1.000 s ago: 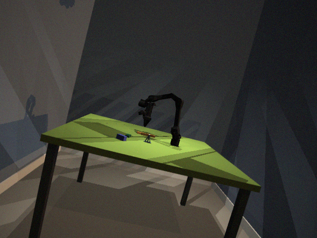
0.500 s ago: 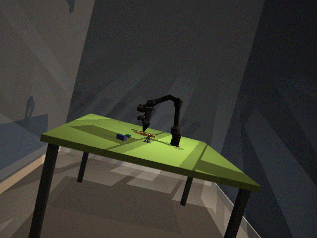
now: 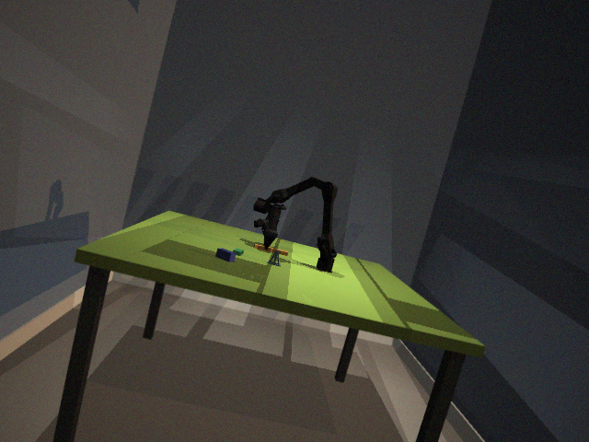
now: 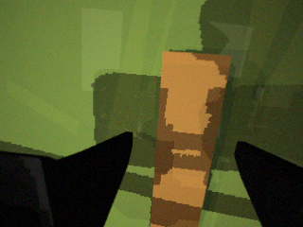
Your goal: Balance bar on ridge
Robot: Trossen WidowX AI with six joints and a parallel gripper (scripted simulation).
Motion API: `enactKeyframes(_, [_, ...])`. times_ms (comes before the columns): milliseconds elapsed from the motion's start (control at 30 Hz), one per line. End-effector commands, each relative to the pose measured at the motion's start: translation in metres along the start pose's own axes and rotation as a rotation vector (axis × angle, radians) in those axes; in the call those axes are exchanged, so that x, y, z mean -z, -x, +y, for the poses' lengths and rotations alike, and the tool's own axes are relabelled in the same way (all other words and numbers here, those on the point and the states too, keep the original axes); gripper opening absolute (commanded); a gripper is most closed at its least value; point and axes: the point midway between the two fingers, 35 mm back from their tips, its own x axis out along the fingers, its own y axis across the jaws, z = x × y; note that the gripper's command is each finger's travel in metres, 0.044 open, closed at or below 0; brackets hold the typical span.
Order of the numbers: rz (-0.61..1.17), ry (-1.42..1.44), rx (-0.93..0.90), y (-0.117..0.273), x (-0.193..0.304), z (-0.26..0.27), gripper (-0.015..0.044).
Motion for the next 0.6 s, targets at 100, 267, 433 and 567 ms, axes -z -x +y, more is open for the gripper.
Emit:
enactKeyframes(100, [0.004,-0.003,0.002,-0.0030,0.0009,0.0000,0.0315])
enactKeyframes(267, [0.004,-0.003,0.002,-0.0030,0.0009,0.0000,0.0315])
enactKeyframes(433, [0.003,0.000,-0.002,-0.0026,0.0008,0.0005,0.0236])
enactKeyframes(567, [0.003,0.000,-0.002,-0.0026,0.0008,0.0005,0.0151])
